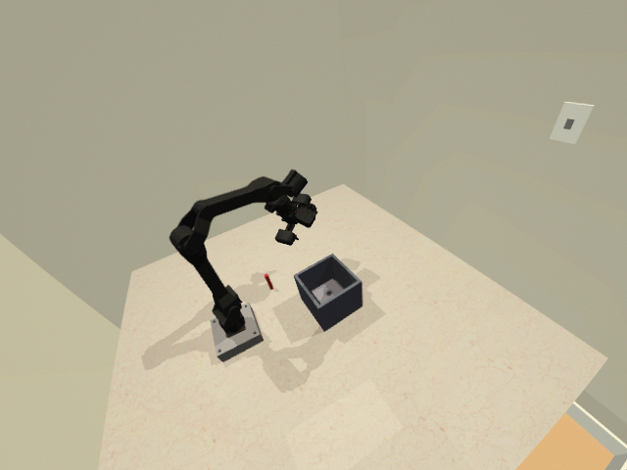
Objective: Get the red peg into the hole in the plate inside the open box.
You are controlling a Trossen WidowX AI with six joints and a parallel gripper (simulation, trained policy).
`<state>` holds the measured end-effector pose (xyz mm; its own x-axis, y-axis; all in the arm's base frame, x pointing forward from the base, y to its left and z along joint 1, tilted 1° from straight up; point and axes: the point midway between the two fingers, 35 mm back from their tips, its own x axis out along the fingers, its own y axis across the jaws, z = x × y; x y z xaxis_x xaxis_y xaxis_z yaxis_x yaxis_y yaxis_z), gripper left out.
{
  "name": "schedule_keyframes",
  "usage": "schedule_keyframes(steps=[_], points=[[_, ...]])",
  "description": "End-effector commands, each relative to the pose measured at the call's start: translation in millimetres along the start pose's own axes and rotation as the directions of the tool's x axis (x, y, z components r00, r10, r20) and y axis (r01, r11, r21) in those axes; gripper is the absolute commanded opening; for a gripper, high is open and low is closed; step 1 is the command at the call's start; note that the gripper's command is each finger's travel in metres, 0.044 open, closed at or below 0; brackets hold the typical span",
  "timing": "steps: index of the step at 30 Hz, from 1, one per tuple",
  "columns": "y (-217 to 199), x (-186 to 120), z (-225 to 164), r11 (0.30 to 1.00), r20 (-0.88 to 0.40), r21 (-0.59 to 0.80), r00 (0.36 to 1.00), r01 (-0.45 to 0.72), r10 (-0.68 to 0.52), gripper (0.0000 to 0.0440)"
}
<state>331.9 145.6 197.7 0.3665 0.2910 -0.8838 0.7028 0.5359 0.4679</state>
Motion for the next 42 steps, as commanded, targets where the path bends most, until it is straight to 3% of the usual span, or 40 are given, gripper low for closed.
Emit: schedule_keyframes(steps=[1,12,23,42], points=[[-26,-3,-24,0.996,-0.057,0.041,0.996,0.073,-0.071,0.0433],[-98,-13,-71,0.946,-0.161,0.143,0.949,0.293,-0.269,0.0437],[-154,-12,-93,0.854,-0.204,0.208,0.875,0.478,-0.440,0.0440],[-203,32,-92,0.777,-0.176,0.278,0.825,0.565,-0.537,0.0440]])
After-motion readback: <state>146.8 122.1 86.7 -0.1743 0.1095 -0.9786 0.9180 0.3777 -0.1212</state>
